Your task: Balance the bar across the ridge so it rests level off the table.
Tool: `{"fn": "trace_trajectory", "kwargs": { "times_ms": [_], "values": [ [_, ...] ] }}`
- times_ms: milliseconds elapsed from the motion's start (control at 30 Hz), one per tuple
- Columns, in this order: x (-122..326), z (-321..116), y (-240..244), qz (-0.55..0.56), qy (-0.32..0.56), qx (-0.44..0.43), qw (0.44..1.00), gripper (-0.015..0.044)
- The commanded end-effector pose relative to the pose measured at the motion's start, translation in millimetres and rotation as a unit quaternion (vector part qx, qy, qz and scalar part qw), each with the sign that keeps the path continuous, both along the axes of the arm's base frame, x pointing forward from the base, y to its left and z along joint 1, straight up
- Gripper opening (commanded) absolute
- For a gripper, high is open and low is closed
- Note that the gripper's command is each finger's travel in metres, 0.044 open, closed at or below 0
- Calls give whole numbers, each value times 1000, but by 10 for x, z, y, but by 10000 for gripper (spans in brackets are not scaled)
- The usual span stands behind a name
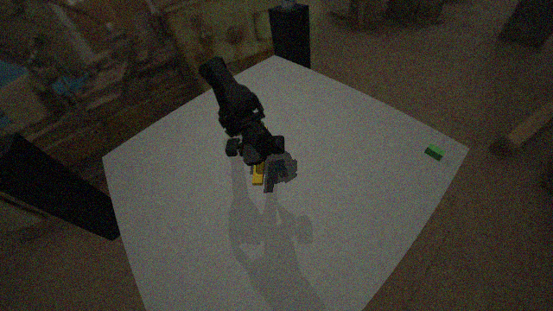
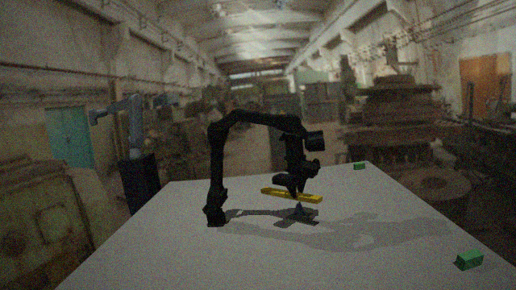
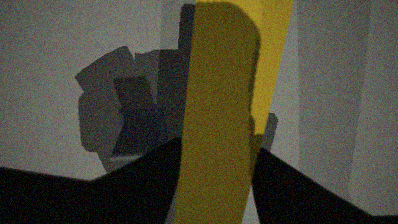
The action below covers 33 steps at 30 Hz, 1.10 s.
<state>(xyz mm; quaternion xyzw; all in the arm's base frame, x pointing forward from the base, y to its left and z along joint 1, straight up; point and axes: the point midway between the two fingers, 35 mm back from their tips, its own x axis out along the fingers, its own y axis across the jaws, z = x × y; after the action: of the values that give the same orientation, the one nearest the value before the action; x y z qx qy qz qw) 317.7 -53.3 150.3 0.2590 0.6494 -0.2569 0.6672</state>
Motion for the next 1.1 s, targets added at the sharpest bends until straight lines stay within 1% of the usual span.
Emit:
{"fn": "trace_trajectory", "kwargs": {
  "times_ms": [0, 467, 1067],
  "values": [
    [84, 31, 100, 23, -5, 0, 1000, 0],
    [337, 41, 549, 103, -5, 0, 995, 0],
    [372, -187, 581, 105, -6, 0, 994, 0]
  ]
}}
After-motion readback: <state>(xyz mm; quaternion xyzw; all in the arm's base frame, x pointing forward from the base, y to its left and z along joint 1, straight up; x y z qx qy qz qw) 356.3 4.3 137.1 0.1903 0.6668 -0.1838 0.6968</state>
